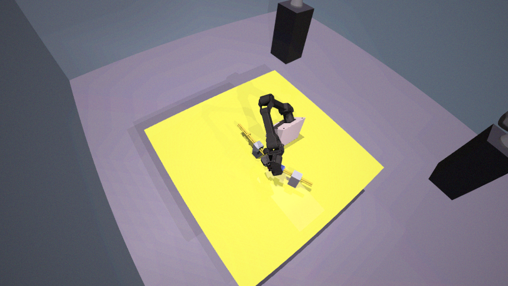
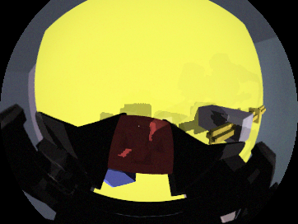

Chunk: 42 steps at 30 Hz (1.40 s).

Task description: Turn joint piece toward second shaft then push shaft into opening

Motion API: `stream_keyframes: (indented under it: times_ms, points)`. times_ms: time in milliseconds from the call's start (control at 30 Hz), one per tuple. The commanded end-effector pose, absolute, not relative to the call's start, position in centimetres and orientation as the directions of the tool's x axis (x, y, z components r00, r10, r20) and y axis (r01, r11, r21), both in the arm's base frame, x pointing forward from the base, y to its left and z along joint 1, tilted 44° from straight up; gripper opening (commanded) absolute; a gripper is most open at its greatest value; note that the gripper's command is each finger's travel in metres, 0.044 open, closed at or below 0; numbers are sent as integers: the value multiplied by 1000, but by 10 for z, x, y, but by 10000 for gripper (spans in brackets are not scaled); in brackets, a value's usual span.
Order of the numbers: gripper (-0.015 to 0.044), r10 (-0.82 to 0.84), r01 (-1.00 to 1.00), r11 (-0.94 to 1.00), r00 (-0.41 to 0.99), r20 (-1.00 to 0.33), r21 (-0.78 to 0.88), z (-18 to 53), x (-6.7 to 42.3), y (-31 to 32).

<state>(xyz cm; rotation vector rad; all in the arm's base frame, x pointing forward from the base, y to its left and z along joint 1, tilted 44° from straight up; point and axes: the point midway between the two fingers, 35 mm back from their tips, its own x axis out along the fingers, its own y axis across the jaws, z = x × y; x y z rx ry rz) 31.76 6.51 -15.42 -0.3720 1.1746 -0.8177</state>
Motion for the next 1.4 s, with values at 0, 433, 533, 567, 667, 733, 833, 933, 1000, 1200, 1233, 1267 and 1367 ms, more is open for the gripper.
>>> stream_keyframes:
  times_ms: [0, 433, 533, 567, 667, 733, 833, 933, 1000, 1200, 1233, 1267, 1367]
  points:
    - [182, -731, 368, 666, 149, -665, -649, -155, 318, 65]
    - [156, -732, 369, 665, 149, -665, -649, -154, 318, 65]
    - [147, -732, 369, 665, 149, -665, -649, -154, 318, 65]
    - [147, -732, 369, 665, 149, -665, -649, -154, 318, 65]
    - [121, -732, 369, 665, 149, -665, -649, -154, 318, 65]
    - [68, -732, 369, 665, 149, -665, -649, -154, 318, 65]
    - [0, -732, 369, 665, 149, -665, -649, -154, 318, 65]
    - [0, -732, 369, 665, 149, -665, -649, -154, 318, 65]
    - [0, -732, 373, 664, 147, -665, -648, -154, 318, 65]
    - [0, -734, 458, 632, 97, -672, -625, -153, 317, 61]
    - [0, -734, 474, 625, 88, -673, -620, -152, 317, 60]
    - [0, -734, 488, 619, 81, -675, -615, -152, 317, 59]
    - [0, -731, 527, 601, 59, -680, -601, -151, 317, 57]
